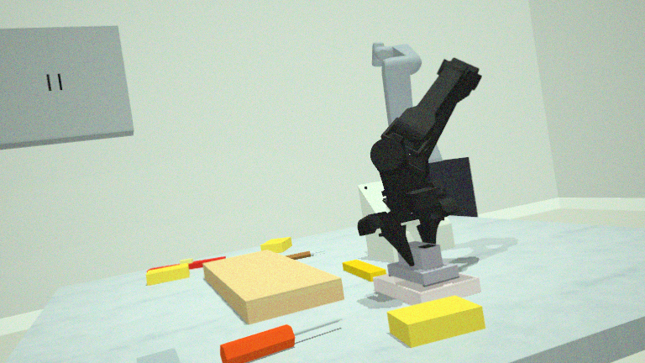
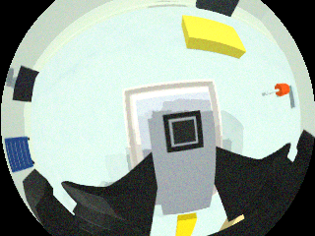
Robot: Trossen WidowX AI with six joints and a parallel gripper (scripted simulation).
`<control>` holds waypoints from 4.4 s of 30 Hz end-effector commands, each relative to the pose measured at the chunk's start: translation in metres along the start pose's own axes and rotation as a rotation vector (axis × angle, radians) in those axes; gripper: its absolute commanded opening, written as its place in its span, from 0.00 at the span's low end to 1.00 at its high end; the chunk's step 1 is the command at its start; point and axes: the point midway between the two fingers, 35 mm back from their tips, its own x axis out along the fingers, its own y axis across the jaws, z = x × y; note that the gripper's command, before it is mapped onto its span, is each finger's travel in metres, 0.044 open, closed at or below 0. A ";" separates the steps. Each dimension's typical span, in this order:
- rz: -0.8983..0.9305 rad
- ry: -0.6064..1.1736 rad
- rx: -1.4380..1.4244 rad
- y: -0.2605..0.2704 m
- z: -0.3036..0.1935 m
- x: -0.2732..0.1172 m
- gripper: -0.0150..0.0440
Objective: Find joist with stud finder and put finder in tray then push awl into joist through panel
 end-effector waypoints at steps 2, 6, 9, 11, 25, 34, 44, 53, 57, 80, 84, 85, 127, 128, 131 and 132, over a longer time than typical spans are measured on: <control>-0.005 0.001 0.007 -0.001 -0.002 0.005 0.25; -0.005 0.000 0.007 -0.001 -0.003 0.011 0.25; -0.005 -0.001 0.007 0.000 -0.005 0.016 0.25; -0.005 -0.002 0.008 0.000 -0.005 0.019 0.25; -0.001 -0.005 0.001 0.001 -0.005 0.019 0.61; 0.001 0.010 -0.003 -0.004 0.002 -0.010 1.00; -0.022 0.028 0.036 -0.015 0.009 -0.057 1.00; -0.201 0.205 0.415 -0.131 -0.095 -0.081 1.00; -0.259 0.256 0.611 -0.166 -0.159 -0.102 1.00; -0.251 0.325 1.539 -0.083 -0.531 -0.186 1.00; -0.206 0.289 1.642 -0.045 -0.566 -0.176 1.00; -0.203 0.287 1.646 -0.043 -0.567 -0.175 1.00; -0.202 0.285 1.646 -0.043 -0.569 -0.137 1.00; -0.202 0.285 1.646 -0.043 -0.569 -0.135 1.00; -0.202 0.285 1.646 -0.043 -0.570 -0.130 1.00; -0.202 0.285 1.646 -0.043 -0.571 -0.129 1.00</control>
